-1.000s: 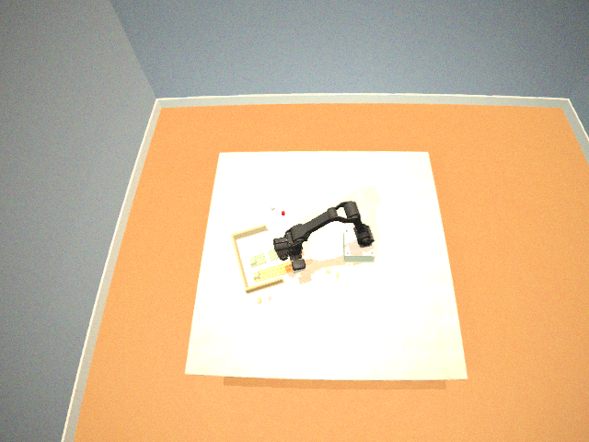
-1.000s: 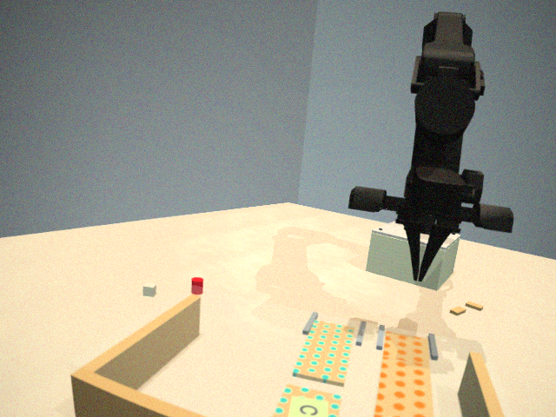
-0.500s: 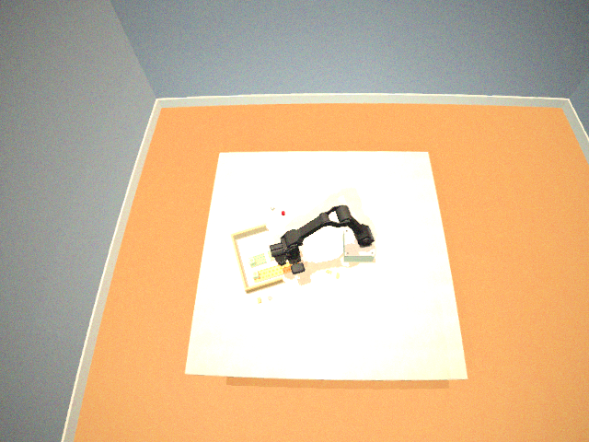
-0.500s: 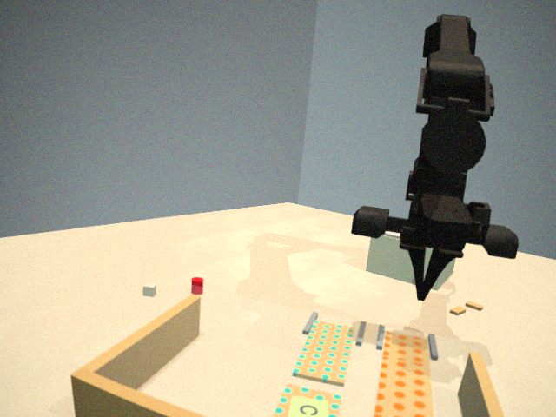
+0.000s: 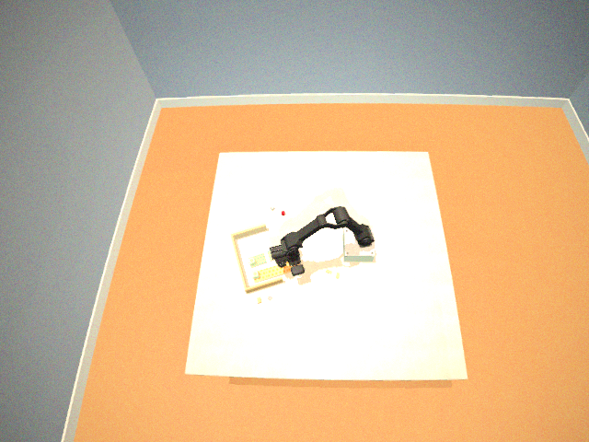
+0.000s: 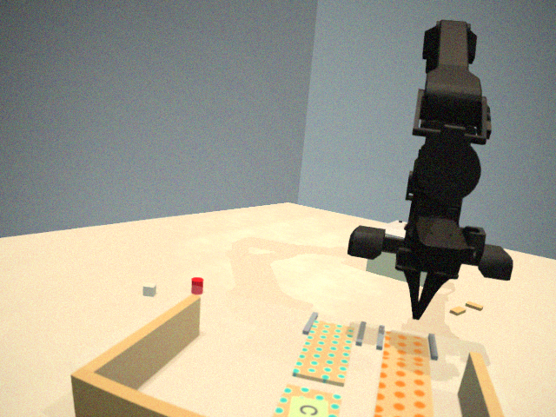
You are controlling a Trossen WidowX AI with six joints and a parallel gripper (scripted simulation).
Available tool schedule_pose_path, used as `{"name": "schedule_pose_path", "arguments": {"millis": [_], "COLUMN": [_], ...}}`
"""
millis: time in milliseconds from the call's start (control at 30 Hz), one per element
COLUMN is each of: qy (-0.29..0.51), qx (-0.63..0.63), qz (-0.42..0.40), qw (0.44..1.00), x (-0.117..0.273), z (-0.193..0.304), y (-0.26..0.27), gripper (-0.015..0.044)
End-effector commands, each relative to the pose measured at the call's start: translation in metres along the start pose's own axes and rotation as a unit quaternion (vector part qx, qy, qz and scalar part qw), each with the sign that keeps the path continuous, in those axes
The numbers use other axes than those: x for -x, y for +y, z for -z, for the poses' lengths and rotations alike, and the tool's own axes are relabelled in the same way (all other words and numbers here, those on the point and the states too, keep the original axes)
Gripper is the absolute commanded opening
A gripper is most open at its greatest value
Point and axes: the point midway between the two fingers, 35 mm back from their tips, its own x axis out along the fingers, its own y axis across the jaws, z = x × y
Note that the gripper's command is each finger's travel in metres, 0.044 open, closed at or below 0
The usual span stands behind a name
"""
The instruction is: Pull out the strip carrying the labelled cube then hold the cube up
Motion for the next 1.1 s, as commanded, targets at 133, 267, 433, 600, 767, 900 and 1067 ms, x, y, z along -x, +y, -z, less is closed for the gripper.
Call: {"name": "schedule_pose_path", "arguments": {"millis": [133, 267, 433, 600, 767, 900, 1067], "qy": [0.003, 0.003, 0.003, 0.003, 0.003, 0.003, 0.003], "qx": [0.002, 0.002, 0.002, 0.002, 0.002, 0.002, 0.002], "qz": [0.002, 0.002, 0.002, 0.002, 0.002, 0.002, 0.002], "qw": [1.000, 1.000, 1.000, 1.000, 1.000, 1.000, 1.000], "x": [-0.016, -0.022, -0.030, -0.038, -0.039, -0.039, -0.039], "z": [0.002, 0.002, 0.002, 0.003, 0.003, 0.003, 0.003], "y": [-0.002, -0.002, -0.003, -0.004, -0.004, -0.004, -0.004], "gripper": [0.0000, 0.0000, 0.0000, 0.0000, 0.0000, 0.0000, 0.0000]}}
